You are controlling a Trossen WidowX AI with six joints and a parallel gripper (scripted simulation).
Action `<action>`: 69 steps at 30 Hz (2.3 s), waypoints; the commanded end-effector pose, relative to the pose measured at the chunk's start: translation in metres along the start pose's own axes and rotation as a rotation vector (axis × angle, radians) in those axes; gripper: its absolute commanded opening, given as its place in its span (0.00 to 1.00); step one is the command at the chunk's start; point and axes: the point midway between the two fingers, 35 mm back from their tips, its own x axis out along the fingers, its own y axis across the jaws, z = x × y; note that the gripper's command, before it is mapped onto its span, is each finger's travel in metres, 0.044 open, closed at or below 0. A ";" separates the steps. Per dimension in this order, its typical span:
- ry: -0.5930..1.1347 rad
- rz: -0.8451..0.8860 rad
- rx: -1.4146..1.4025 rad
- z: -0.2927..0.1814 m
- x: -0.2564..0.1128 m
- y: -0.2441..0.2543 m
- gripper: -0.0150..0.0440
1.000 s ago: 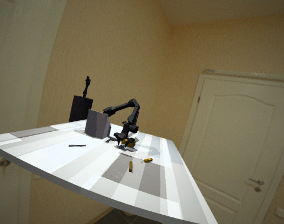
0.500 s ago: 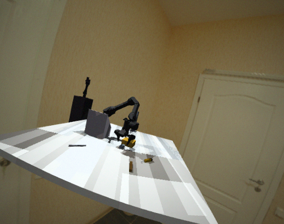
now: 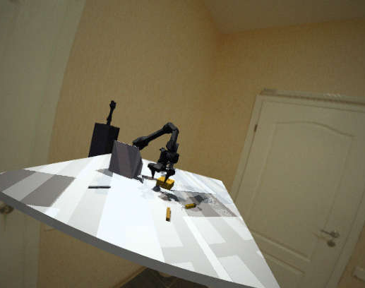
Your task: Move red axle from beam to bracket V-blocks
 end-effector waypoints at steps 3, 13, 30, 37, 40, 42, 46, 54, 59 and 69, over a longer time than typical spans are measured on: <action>-0.013 -0.002 -0.013 -0.026 -0.001 0.007 1.00; -0.011 0.000 -0.104 -0.171 -0.001 0.005 1.00; 0.002 -0.001 -0.110 -0.199 0.011 -0.002 1.00; 0.002 -0.001 -0.110 -0.199 0.023 -0.002 1.00; 0.003 -0.001 -0.110 -0.199 0.028 -0.002 1.00; 0.003 -0.001 -0.110 -0.199 0.031 -0.002 1.00; 0.003 -0.001 -0.110 -0.199 0.037 -0.002 1.00; 0.005 -0.002 -0.109 -0.199 0.049 -0.003 1.00; 0.005 -0.002 -0.109 -0.199 0.049 -0.003 1.00; 0.011 -0.001 -0.115 -0.200 0.048 -0.003 0.73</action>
